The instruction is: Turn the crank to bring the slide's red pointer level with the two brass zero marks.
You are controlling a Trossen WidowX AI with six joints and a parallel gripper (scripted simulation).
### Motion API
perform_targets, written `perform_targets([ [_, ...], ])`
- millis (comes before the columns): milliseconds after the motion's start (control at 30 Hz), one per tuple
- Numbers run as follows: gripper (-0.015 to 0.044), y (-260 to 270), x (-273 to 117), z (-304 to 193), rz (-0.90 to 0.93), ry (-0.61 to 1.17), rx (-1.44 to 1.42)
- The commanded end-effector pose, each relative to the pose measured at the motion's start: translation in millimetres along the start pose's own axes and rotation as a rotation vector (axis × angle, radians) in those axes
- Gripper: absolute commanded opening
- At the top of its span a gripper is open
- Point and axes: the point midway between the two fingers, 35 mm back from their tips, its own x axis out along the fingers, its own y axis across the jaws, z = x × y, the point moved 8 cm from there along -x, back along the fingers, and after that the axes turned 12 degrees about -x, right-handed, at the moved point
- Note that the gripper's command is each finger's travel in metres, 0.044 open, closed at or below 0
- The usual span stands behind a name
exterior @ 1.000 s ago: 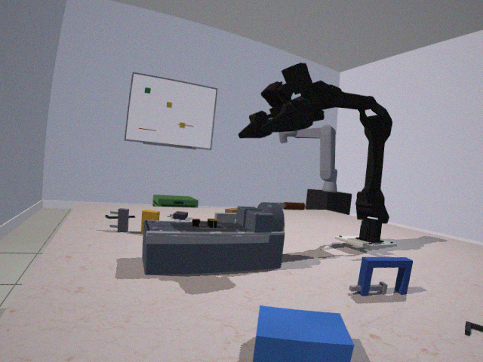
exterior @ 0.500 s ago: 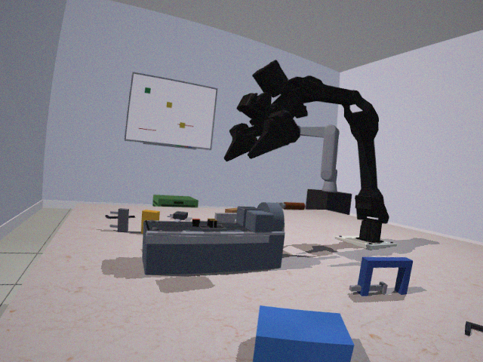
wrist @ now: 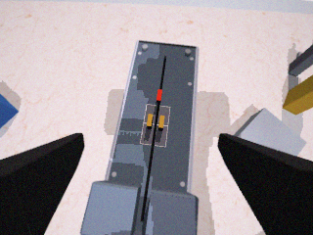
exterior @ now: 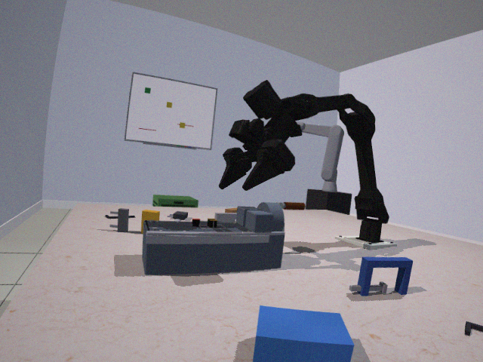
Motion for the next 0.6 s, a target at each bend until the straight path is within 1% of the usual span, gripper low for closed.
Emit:
perform_targets([
  [0,0.044,1.2,11.3,-11.3,0.004,-0.001,-0.002],
  [567,0.044,1.4,13.7,-13.8,0.004,-0.001,-0.002],
])
